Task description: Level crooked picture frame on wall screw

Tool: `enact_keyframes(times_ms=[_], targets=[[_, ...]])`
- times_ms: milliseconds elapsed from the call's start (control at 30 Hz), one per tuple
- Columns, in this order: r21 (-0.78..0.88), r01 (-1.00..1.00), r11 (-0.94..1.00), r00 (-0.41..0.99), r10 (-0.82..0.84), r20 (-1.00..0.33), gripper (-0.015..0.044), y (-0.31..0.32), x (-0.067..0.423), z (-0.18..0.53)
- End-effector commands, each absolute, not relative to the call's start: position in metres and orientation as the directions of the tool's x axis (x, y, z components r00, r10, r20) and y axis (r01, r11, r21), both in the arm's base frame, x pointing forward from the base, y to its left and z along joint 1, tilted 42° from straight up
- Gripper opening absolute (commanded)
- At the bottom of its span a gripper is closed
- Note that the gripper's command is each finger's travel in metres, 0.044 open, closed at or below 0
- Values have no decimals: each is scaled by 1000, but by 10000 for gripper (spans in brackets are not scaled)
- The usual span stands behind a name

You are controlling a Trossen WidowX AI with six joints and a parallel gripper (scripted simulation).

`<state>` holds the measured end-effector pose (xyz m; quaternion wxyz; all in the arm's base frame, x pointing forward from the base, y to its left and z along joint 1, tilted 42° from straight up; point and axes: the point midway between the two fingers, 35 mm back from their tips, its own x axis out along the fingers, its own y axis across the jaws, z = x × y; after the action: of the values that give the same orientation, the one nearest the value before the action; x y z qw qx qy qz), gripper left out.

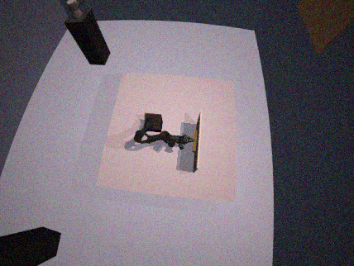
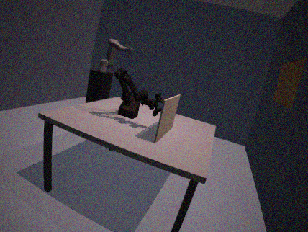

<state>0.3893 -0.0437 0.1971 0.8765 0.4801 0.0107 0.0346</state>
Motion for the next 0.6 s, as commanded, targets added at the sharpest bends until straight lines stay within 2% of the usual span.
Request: enact_keyframes(times_ms=[0,133,367,567], targets=[[840,-49,540,998,66,16,260,-45,390,198],[840,-49,540,998,66,16,260,-45,390,198],[840,-49,540,998,66,16,76,-45,390,198],[840,-49,540,998,66,16,36,-45,390,198]])
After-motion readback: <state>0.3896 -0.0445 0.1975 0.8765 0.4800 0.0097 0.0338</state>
